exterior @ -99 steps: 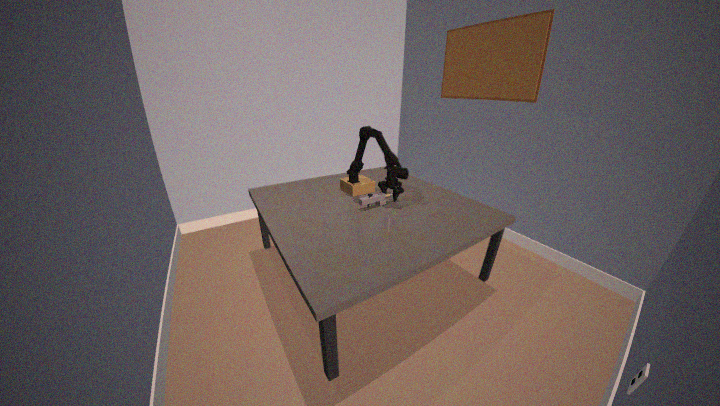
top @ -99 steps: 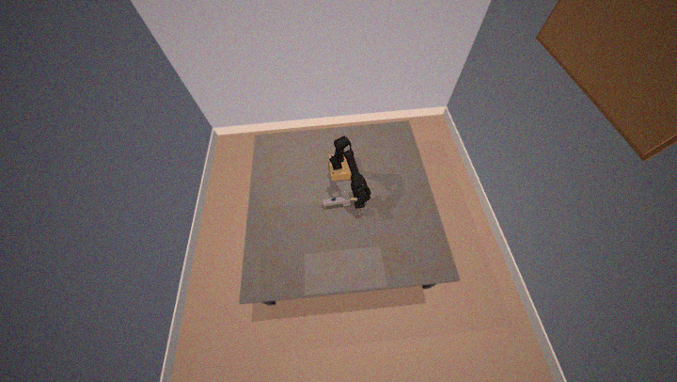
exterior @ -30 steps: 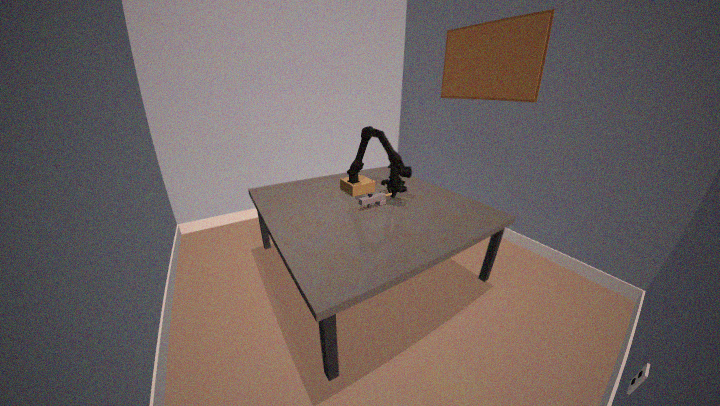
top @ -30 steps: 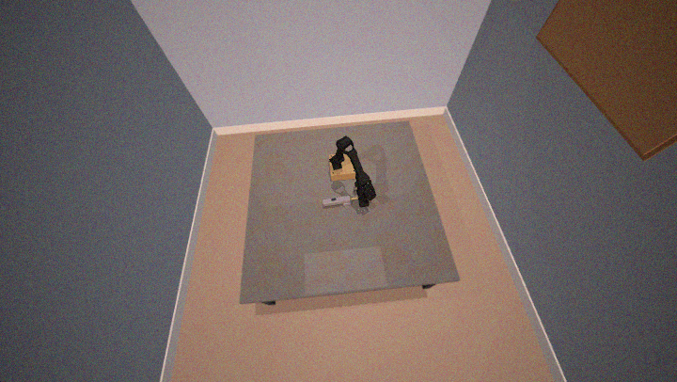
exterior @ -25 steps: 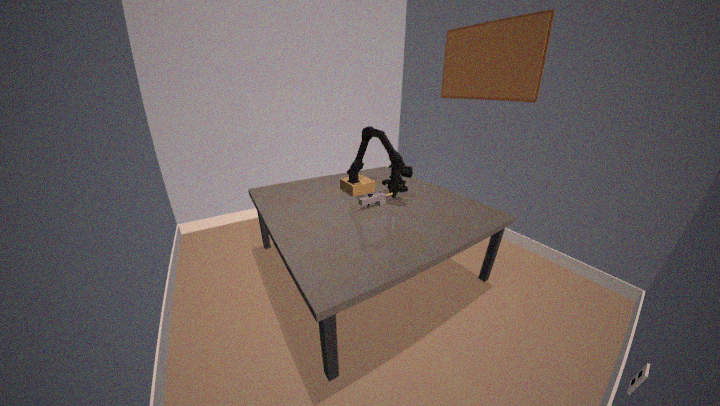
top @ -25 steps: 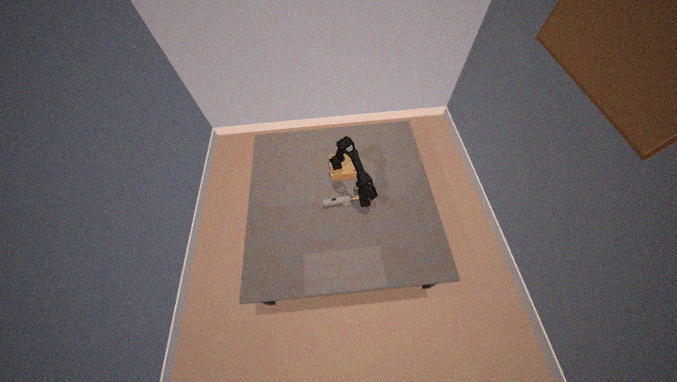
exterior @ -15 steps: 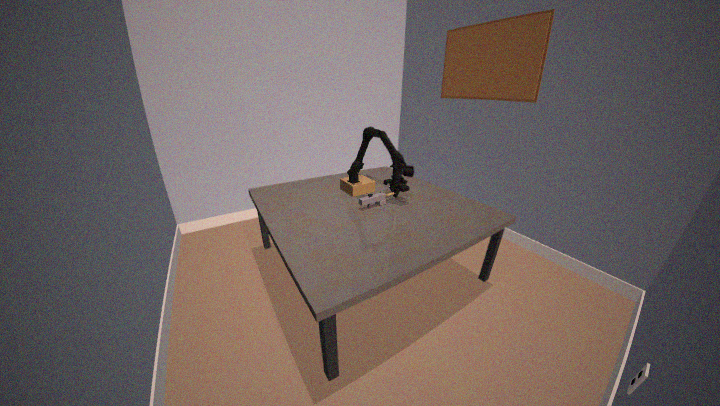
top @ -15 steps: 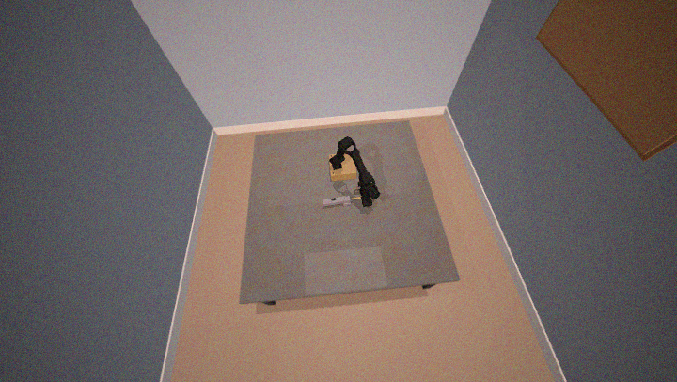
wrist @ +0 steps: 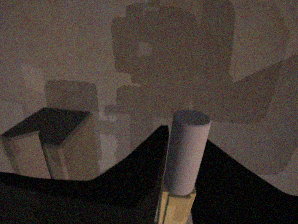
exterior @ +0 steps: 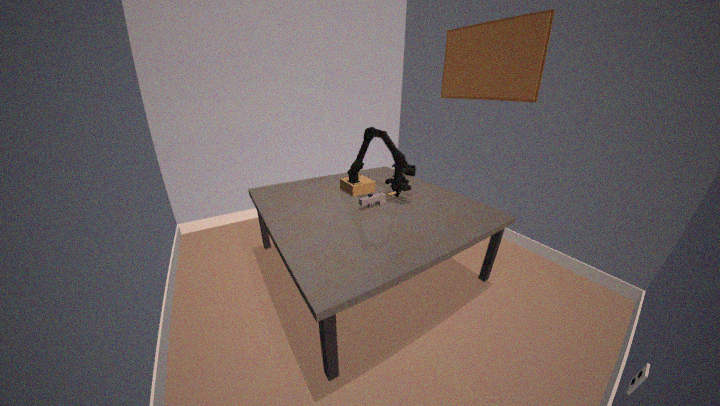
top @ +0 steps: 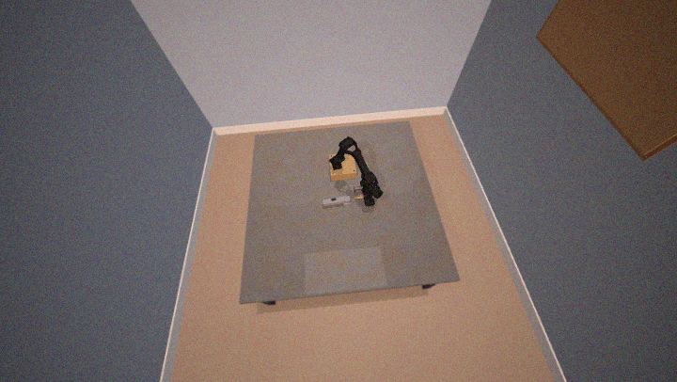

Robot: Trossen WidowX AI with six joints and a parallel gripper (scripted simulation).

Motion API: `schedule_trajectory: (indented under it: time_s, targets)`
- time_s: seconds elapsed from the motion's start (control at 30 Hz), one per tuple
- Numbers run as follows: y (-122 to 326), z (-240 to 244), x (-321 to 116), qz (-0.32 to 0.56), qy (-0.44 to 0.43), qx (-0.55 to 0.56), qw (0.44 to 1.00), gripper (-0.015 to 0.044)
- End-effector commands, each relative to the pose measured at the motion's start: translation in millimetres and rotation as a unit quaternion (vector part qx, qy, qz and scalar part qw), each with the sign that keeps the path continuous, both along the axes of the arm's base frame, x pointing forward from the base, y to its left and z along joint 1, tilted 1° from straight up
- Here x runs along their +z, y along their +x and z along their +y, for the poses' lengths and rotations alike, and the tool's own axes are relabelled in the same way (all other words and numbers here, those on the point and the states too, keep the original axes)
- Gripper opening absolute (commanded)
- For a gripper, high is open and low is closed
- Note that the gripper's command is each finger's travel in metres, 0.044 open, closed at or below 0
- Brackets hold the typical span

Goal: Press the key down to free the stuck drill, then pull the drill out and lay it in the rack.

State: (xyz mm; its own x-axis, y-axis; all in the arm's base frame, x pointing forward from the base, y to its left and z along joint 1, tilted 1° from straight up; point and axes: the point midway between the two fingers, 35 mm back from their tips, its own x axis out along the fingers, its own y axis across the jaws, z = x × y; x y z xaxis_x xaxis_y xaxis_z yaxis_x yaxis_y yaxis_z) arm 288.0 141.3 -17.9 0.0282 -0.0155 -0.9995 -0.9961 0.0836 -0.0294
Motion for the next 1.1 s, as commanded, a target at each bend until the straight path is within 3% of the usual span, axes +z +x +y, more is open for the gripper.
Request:
schedule_trajectory:
  time_s: [0.0, 1.07]
  targets:
    - [0, 0, 3, -0.002, 0.001, -0.002, 1.0, 0.0]
    - [-4, -2, 18, -0.001, 0.001, -0.002, 1.0, 0.0]
